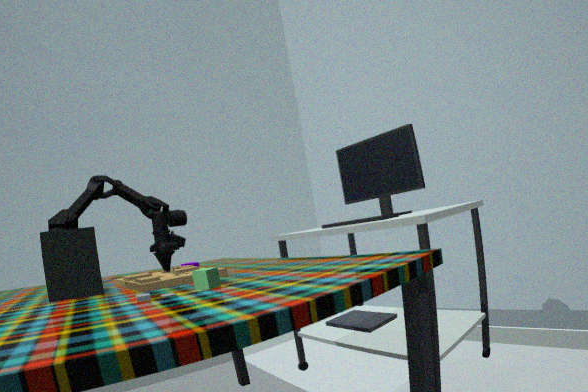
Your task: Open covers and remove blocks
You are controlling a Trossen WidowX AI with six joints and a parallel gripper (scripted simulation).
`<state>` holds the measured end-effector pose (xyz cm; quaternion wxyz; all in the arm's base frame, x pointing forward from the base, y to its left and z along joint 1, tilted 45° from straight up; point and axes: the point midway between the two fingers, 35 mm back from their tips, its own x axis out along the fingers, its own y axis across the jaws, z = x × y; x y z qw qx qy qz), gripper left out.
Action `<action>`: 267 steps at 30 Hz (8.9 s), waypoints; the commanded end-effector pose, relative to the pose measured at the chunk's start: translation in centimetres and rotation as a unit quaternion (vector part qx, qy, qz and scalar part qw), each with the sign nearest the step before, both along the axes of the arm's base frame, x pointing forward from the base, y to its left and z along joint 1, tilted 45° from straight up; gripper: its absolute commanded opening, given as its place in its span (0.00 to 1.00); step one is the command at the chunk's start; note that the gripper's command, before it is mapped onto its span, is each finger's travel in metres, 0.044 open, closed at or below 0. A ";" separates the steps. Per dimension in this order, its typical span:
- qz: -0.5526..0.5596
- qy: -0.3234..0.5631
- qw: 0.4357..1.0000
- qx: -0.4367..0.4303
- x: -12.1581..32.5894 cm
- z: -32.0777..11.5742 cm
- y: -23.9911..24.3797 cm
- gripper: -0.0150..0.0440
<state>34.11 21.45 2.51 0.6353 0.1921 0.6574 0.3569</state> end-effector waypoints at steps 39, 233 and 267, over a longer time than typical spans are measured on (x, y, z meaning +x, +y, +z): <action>-0.001 0.000 1.000 0.000 0.1 0.2 -0.2 0.39; -0.001 -0.002 1.000 -0.009 0.4 -23.4 -22.9 0.39; 0.000 -0.003 1.000 -0.011 0.5 -23.1 -23.2 1.00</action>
